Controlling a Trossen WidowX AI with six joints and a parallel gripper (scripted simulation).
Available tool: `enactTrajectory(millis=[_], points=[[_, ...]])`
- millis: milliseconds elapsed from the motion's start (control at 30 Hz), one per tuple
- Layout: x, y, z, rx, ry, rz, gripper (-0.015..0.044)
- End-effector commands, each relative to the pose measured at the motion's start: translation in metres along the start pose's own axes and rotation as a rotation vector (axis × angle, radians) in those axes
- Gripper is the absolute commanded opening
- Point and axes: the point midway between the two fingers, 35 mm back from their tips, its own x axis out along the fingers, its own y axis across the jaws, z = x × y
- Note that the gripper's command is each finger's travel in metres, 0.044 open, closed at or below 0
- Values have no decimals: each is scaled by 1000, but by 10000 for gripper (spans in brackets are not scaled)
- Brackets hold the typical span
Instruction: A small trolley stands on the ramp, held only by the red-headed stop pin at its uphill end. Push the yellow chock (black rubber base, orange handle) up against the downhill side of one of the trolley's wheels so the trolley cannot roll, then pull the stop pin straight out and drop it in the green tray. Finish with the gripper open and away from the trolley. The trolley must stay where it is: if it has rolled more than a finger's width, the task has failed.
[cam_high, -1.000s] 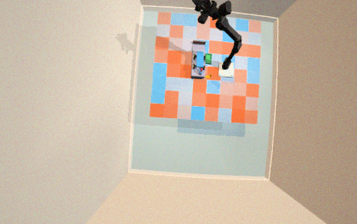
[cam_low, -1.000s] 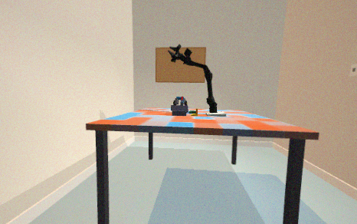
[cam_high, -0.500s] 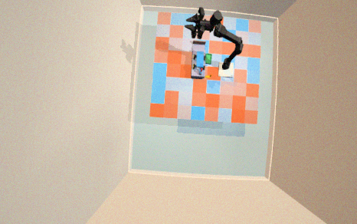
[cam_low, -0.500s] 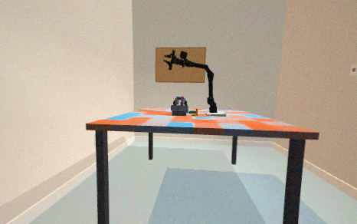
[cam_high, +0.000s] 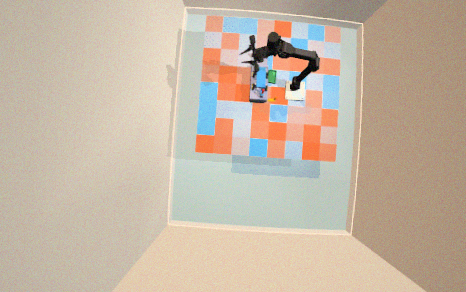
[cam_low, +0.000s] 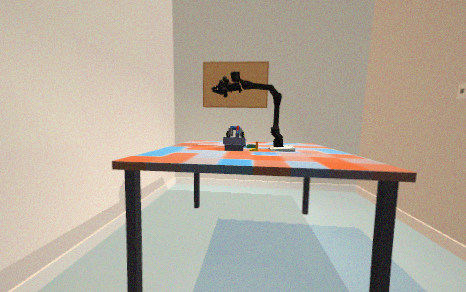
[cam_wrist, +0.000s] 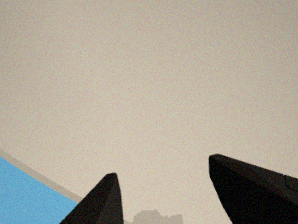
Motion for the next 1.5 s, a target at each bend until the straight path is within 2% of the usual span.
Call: enactTrajectory(millis=[0,400,767,1100,1467], points=[[0,35,-15,235,85,77,190],[-18,131,-56,834,411,194,190],[-60,209,-94,1280,790,124,190],[-115,263,-129,1573,1132,-121,190],[-186,298,-168,1752,1397,-585,190]])
